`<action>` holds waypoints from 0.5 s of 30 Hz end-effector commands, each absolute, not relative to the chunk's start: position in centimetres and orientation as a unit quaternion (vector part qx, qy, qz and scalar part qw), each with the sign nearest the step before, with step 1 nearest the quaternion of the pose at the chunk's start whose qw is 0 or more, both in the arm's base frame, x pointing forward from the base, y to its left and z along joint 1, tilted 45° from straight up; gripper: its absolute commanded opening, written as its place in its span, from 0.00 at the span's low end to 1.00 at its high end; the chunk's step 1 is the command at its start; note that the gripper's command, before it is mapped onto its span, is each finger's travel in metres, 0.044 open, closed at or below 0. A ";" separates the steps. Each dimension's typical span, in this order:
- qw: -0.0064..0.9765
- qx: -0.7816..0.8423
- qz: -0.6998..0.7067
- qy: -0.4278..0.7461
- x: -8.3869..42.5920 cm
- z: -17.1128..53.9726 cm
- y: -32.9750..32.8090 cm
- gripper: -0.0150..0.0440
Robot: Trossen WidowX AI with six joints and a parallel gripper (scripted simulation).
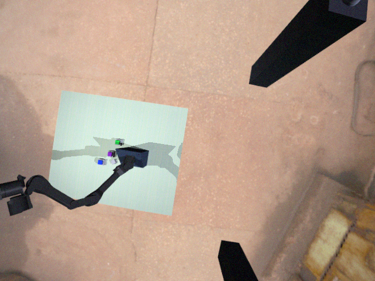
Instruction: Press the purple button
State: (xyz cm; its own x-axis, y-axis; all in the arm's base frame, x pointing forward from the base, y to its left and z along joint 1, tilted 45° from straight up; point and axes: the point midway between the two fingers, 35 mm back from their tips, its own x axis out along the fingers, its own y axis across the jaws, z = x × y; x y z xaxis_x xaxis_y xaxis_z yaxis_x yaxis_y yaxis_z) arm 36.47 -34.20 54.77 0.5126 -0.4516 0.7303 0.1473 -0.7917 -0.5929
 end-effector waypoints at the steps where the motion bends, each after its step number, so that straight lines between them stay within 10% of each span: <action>1: 0.320 -0.814 -0.476 0.094 36.9 54.3 -34.3 0.93; 15: 0.748 -0.636 -0.057 0.180 47.2 26.4 -28.2 0.93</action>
State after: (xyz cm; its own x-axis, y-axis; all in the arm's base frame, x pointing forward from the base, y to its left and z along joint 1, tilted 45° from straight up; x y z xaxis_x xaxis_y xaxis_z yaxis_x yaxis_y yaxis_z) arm 46.89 -30.81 31.43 0.9164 -0.3993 -0.0276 -0.0354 -0.0121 -0.9993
